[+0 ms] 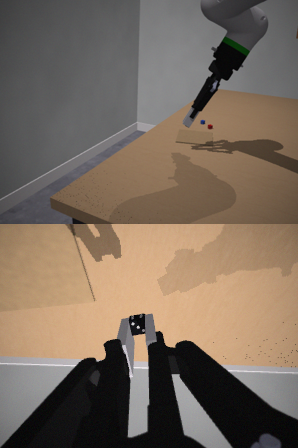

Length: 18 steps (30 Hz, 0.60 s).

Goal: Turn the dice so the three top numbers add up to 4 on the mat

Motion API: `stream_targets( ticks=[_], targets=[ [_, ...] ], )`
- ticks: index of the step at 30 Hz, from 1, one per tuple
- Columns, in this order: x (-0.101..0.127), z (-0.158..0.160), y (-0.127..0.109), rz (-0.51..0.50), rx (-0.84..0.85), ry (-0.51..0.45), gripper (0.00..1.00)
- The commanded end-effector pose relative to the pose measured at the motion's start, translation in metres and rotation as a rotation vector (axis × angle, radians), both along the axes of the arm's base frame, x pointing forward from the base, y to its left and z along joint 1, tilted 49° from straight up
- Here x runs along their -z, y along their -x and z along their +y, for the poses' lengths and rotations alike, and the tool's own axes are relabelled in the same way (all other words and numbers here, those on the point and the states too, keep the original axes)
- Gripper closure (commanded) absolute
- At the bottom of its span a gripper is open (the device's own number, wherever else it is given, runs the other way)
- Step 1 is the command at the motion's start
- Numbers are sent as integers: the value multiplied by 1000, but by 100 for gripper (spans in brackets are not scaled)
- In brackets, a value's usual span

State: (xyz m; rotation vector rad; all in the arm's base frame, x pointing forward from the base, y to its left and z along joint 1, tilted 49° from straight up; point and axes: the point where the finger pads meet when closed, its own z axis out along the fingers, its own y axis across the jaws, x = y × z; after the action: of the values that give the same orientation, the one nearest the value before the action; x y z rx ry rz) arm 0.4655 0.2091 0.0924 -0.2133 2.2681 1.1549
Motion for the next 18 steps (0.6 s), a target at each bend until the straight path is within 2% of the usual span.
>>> stream_targets(
  ticks=[1, 8, 11, 13, 18],
  targets=[
    [2, 3, 6, -115, 94, -87, 93],
    [3, 2, 9, -214, 210, -149, 93],
    [3, 1, 9, -219, 217, -151, 93],
    [4, 3, 12, -273, 276, -194, 93],
    [5, 5, 15, -330, 339, -235, 93]
  ],
)
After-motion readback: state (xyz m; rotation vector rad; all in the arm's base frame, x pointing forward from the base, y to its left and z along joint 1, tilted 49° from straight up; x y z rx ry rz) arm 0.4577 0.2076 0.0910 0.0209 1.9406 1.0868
